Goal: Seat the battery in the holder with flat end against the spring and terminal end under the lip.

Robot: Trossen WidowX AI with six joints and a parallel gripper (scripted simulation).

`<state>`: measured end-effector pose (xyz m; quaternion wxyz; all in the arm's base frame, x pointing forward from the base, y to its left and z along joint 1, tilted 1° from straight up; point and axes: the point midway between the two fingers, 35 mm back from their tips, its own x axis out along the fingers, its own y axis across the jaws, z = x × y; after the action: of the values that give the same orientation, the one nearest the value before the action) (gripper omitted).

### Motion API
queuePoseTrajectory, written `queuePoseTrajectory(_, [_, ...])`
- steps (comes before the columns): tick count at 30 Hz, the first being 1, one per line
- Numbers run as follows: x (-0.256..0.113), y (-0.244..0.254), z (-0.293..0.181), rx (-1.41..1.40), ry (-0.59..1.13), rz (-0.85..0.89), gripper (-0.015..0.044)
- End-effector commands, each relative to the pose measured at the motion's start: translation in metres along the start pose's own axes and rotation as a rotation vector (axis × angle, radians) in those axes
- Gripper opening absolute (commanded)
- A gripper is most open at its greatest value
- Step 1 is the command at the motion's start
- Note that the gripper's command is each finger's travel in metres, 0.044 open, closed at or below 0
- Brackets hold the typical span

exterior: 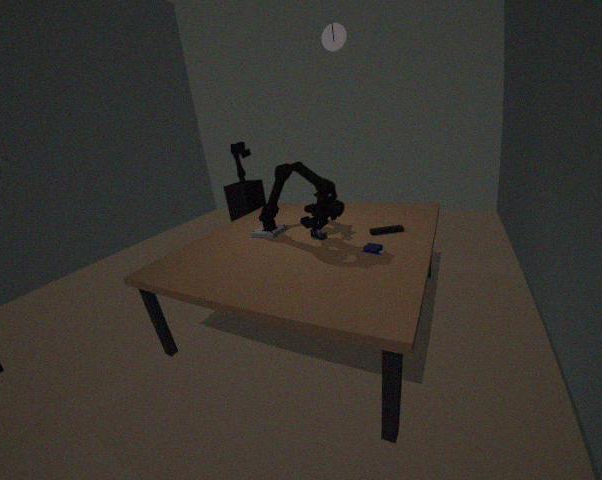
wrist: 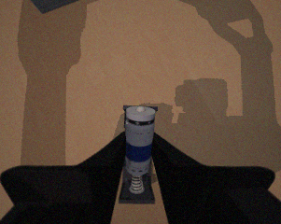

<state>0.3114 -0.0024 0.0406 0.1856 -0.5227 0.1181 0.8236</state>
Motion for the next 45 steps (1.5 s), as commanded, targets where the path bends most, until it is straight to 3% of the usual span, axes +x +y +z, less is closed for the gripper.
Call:
queuePoseTrajectory(1, [0.002,0.000,-0.002,-0.002,-0.028,-0.002,0.0087])
queuePoseTrajectory(45, [-0.004,-0.001,-0.025,-0.004,-0.029,0.006,0.0087])
